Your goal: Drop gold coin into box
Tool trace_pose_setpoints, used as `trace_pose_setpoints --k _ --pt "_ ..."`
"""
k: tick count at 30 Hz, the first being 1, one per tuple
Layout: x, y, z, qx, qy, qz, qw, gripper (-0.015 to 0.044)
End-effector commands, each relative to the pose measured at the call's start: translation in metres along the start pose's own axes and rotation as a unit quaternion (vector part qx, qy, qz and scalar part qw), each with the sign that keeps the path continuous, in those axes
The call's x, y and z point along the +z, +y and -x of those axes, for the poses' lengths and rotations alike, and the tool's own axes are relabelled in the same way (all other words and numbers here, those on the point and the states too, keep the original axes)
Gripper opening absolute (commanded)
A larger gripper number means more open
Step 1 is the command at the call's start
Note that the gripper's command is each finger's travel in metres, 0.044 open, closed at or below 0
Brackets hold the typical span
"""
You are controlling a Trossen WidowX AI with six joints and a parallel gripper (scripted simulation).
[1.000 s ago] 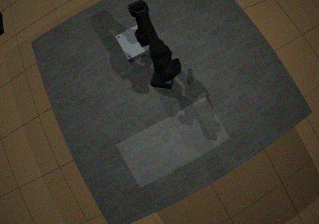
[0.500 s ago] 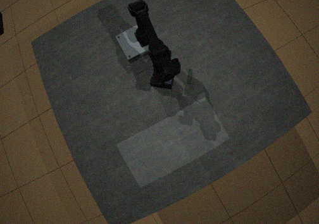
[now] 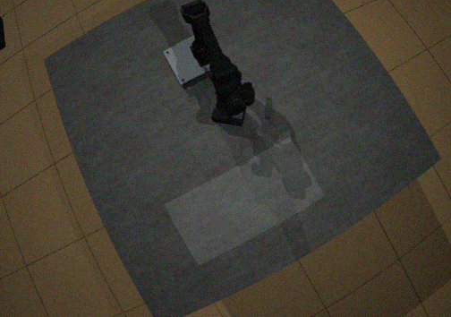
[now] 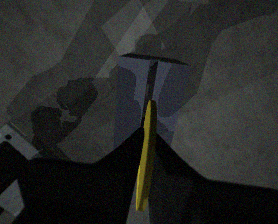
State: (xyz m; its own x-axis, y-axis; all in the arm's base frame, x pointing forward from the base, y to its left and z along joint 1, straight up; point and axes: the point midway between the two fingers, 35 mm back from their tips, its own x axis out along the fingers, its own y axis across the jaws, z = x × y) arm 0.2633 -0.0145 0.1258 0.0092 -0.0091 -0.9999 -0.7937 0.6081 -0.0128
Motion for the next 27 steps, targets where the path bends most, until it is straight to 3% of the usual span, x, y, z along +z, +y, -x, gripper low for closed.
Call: trace_pose_setpoints --k 1,27 --pt "0.0 0.0 -0.002 0.0 0.0 0.0 1.0 0.0" --pt "0.0 0.0 -0.017 0.0 0.0 0.003 1.0 0.0"
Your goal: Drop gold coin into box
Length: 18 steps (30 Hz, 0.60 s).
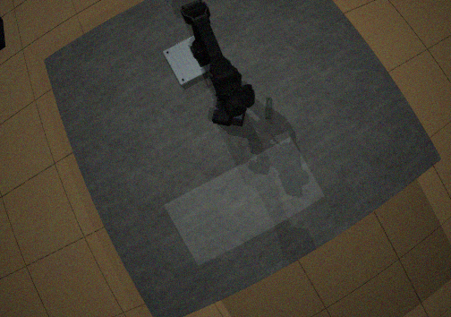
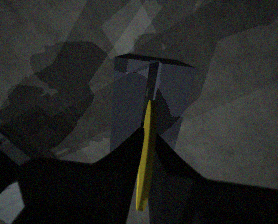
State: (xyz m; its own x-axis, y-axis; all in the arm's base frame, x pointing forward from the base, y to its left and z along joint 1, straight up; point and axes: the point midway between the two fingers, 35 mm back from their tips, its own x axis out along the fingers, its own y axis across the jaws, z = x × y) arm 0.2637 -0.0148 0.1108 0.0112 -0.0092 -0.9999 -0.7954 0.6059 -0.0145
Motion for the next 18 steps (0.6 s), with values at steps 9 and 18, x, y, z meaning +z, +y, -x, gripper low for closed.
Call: trace_pose_setpoints --k 9,18 --pt "0.0 0.0 -0.0017 0.0 0.0 0.0 1.0 0.0157" --pt "0.0 0.0 -0.0017 0.0 0.0 0.0 1.0 0.0161"
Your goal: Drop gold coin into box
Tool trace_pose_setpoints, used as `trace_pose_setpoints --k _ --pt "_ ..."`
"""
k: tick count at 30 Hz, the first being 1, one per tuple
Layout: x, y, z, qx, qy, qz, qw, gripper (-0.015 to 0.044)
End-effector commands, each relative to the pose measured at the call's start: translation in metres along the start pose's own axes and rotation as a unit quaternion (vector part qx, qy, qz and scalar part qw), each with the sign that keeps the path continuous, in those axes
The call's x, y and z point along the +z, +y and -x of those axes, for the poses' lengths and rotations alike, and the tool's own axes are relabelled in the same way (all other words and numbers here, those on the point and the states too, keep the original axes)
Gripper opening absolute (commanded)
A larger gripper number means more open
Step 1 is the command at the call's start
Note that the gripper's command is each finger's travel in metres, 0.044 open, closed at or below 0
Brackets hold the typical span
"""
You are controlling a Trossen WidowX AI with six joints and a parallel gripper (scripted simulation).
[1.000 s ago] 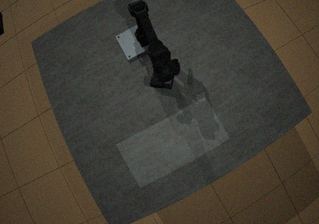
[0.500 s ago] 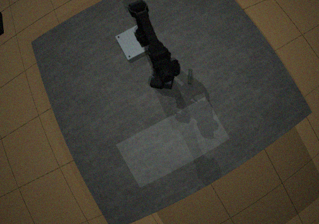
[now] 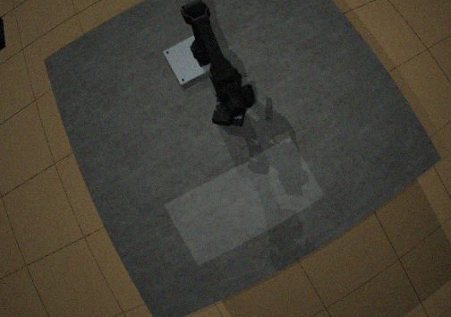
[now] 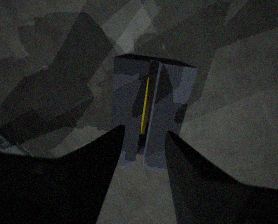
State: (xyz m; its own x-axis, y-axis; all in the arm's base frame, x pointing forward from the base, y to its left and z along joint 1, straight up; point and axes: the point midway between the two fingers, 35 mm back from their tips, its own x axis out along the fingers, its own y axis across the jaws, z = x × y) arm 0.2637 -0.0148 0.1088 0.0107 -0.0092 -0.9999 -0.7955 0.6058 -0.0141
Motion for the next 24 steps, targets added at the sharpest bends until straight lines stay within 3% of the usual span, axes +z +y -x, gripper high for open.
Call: trace_pose_setpoints --k 1,11,14,24 --pt "0.0 0.0 0.001 0.0 0.0 0.0 1.0 0.0187" --pt "0.0 0.001 0.034 0.001 0.001 0.0 1.0 0.044" --pt "-0.002 0.003 0.06 0.003 0.002 0.0 1.0 0.044" --pt "-0.002 0.003 0.061 0.004 0.002 0.0 1.0 0.044"
